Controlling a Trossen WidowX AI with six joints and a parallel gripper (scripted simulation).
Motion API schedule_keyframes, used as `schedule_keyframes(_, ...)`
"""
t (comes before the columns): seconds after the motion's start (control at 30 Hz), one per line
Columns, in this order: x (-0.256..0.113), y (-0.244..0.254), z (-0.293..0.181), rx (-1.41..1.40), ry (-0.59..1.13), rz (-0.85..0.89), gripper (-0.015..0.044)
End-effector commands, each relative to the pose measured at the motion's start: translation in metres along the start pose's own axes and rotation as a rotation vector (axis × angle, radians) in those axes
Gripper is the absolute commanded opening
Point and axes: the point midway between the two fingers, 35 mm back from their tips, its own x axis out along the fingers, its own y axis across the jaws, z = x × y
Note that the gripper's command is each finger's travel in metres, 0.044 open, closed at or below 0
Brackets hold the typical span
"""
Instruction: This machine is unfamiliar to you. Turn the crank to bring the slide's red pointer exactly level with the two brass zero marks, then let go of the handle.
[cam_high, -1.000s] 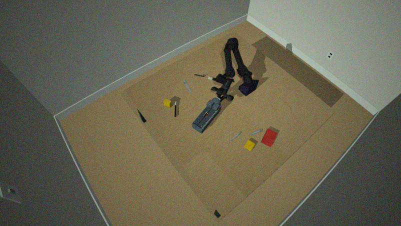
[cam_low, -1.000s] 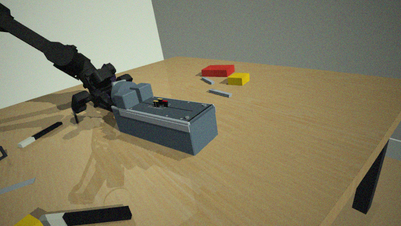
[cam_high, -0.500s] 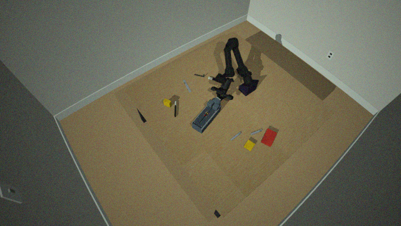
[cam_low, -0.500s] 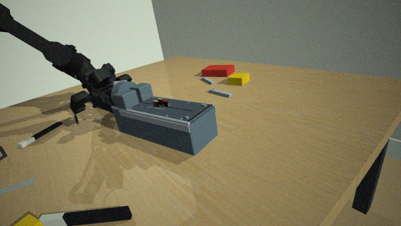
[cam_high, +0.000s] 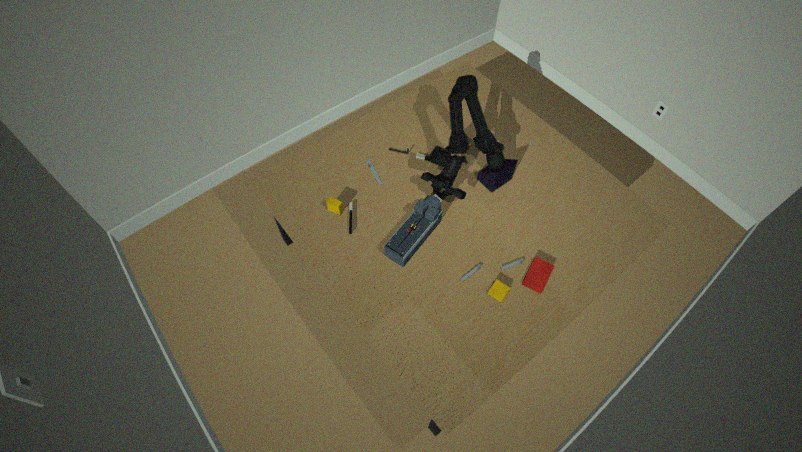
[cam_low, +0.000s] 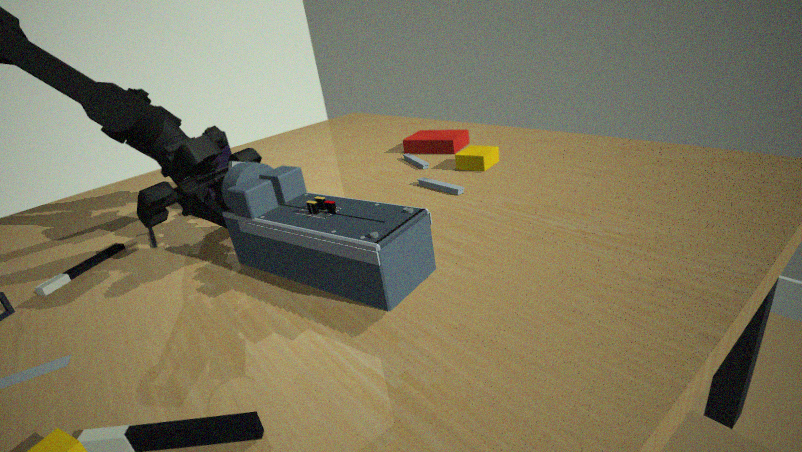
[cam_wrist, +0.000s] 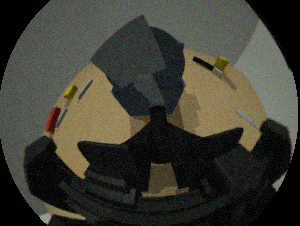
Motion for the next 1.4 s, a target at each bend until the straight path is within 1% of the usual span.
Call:
schedule_keyframes(0.0,-0.0028,-0.0085,0.0023,0.009,-0.005,-0.026,0.0000)
schedule_keyframes(0.6,-0.0071,-0.0137,0.0058,0.010,-0.005,-0.026,0.0000)
schedule_keyframes(0.63,-0.0031,-0.0067,0.0023,0.004,0.004,-0.004,0.0000)
schedule_keyframes(0.9,-0.0031,-0.0067,0.0023,0.004,0.004,-0.004,0.0000)
schedule_keyframes(1.37,-0.0031,-0.0067,0.0023,0.004,0.004,-0.004,0.0368)
